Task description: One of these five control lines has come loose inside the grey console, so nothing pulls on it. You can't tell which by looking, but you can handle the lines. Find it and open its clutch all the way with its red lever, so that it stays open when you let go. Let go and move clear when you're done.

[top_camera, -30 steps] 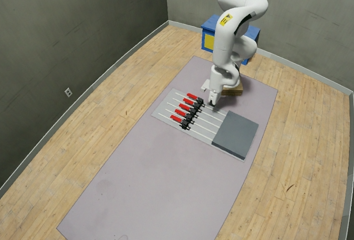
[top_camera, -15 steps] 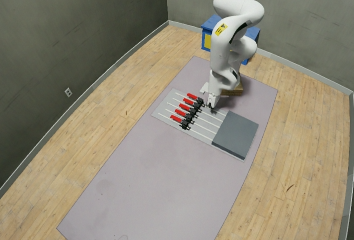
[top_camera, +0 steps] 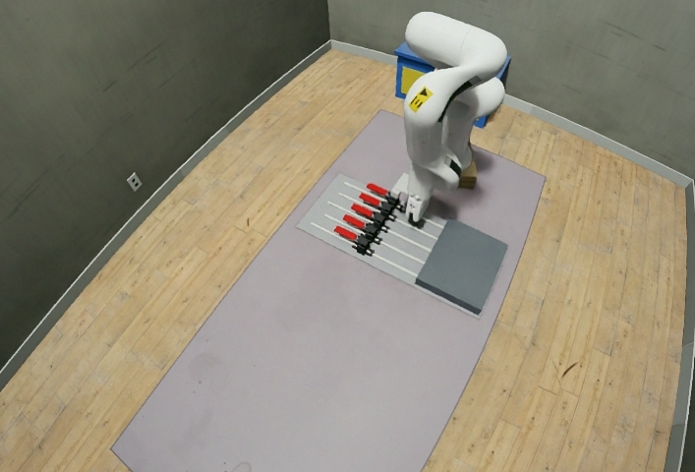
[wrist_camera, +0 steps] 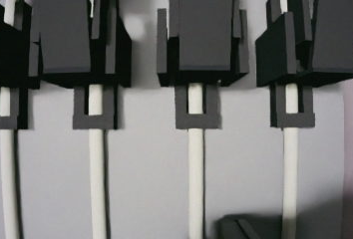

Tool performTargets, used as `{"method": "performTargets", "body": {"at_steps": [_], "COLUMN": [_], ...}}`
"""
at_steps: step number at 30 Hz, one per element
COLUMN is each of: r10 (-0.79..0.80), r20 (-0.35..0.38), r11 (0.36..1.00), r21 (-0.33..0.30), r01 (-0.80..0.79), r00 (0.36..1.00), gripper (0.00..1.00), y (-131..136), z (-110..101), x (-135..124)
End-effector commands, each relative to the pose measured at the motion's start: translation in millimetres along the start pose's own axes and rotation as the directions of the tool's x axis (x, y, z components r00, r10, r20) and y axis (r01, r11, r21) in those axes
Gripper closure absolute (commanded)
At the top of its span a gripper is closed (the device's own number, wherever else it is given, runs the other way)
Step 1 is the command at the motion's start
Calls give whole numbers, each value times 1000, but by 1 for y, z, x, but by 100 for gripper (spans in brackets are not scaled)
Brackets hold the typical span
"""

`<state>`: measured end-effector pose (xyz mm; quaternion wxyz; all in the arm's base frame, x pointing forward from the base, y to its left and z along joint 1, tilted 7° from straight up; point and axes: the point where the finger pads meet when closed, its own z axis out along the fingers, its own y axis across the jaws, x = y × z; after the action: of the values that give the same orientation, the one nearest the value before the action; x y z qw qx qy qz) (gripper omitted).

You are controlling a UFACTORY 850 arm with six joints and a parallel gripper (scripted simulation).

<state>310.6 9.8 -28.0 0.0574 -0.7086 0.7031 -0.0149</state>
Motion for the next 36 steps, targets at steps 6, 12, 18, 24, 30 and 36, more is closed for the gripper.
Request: {"method": "performTargets", "body": {"at_steps": [6, 12, 18, 24, 30, 36], "r10": [0, 0, 0, 0, 0, 0], "r20": [-1, -1, -1, -1, -1, -1], "r11": [1000, 1000, 1000, 1000, 1000, 1000], "r21": [1, 1, 1, 1, 1, 1], "r01": [0, 0, 0, 0, 0, 0], "r00": [1000, 1000, 1000, 1000, 1000, 1000], "gripper": [100, 100, 100, 100, 100, 100], "y": [-1, -1, -3, -7, -10, -17], "z": [8, 8, 8, 8, 8, 8], "x": [0, 0, 0, 0, 0, 0]}}
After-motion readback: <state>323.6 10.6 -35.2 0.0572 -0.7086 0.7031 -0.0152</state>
